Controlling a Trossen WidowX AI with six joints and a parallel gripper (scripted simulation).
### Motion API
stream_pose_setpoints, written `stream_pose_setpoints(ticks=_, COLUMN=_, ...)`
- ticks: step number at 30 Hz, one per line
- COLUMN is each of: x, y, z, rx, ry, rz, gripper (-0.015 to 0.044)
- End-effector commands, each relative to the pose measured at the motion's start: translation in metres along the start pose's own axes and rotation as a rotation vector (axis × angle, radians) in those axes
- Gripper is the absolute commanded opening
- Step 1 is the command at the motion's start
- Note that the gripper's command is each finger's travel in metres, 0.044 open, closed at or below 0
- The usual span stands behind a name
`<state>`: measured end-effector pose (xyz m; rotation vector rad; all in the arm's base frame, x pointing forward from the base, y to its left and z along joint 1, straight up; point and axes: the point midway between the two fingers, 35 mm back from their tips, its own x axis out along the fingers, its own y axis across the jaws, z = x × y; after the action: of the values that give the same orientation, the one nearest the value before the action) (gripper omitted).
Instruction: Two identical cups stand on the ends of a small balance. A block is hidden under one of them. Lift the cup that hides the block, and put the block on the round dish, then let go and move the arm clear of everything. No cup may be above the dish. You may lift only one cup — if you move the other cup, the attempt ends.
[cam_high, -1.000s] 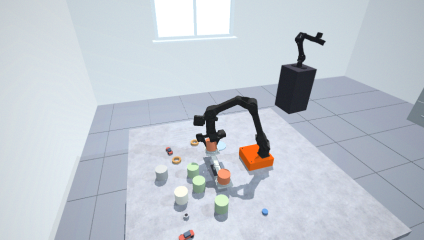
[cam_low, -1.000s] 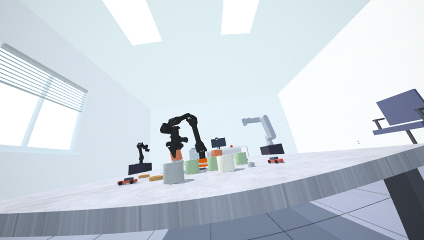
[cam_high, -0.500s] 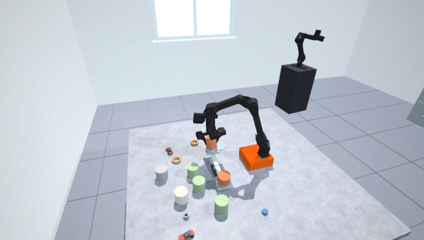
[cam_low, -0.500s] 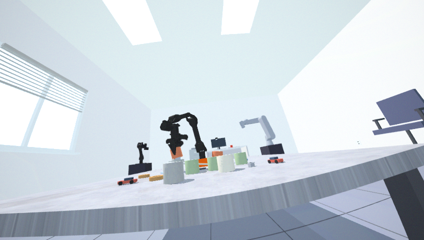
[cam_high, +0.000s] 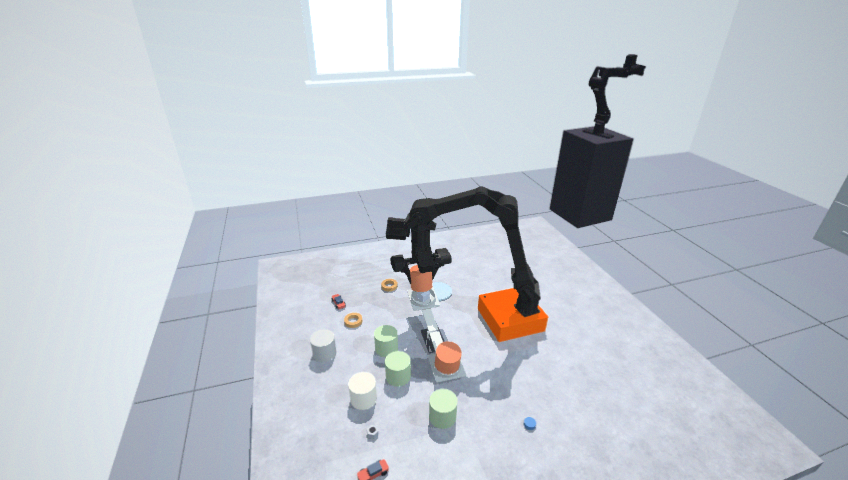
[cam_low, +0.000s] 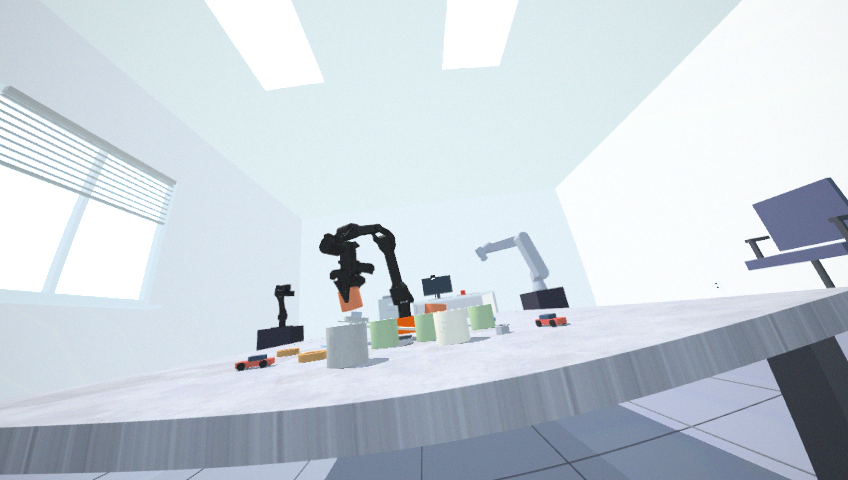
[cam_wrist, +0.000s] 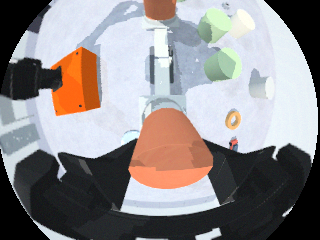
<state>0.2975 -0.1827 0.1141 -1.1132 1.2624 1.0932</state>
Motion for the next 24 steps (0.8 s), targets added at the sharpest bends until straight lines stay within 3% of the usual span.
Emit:
stream_pose_setpoints(ticks=1, x=-0.01, y=-0.001, z=-0.001, rx=-0.003, ry=0.011, rz=-0.01, gripper=0.0)
stream_pose_setpoints(ticks=24, x=-0.04, y=0.004, z=0.001, rx=-0.003, ry=0.011, rz=-0.01, gripper=0.0)
